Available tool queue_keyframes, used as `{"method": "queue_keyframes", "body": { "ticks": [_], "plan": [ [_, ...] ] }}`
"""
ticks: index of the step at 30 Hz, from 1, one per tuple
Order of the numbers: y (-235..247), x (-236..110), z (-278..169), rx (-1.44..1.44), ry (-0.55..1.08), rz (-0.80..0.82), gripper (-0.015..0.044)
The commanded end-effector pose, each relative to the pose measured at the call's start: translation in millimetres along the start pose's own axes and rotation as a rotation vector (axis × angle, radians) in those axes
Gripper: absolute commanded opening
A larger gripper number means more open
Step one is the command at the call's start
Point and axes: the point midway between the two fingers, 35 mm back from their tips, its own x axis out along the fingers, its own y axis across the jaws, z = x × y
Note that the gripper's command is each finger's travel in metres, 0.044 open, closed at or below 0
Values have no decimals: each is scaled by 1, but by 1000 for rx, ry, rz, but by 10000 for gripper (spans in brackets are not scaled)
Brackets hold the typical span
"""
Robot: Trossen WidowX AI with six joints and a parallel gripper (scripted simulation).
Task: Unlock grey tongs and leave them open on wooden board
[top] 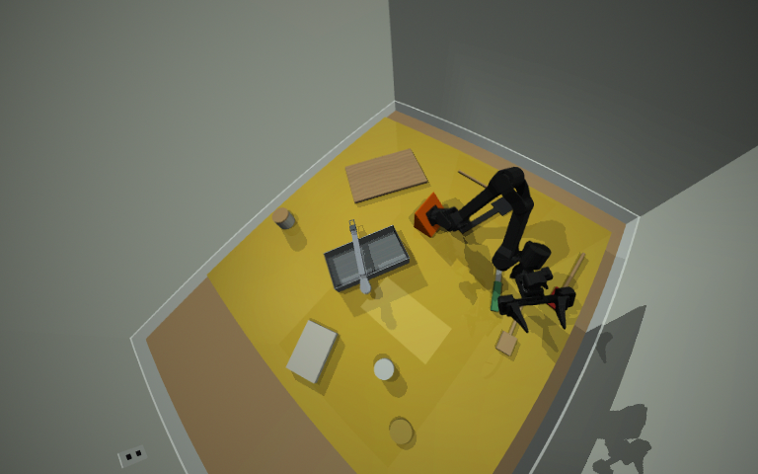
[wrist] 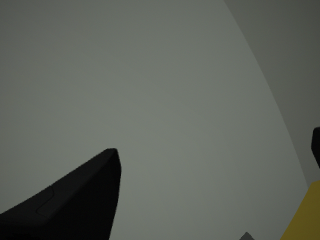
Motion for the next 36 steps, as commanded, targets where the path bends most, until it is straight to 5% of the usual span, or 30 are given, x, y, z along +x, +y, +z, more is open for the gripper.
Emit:
{"method": "queue_keyframes", "body": {
  "ticks": [1, 6, 18, 27, 36],
  "plan": [
    [0, 0, -1, -3, 1, 0, 374],
    [-14, 9, -12, -69, 27, -7, 260],
    [-147, 47, -49, -370, 234, -207, 260],
    [-281, 46, -28, -443, 397, -538, 260],
    [-413, -6, 36, -284, 454, -1009, 260]
  ]
}}
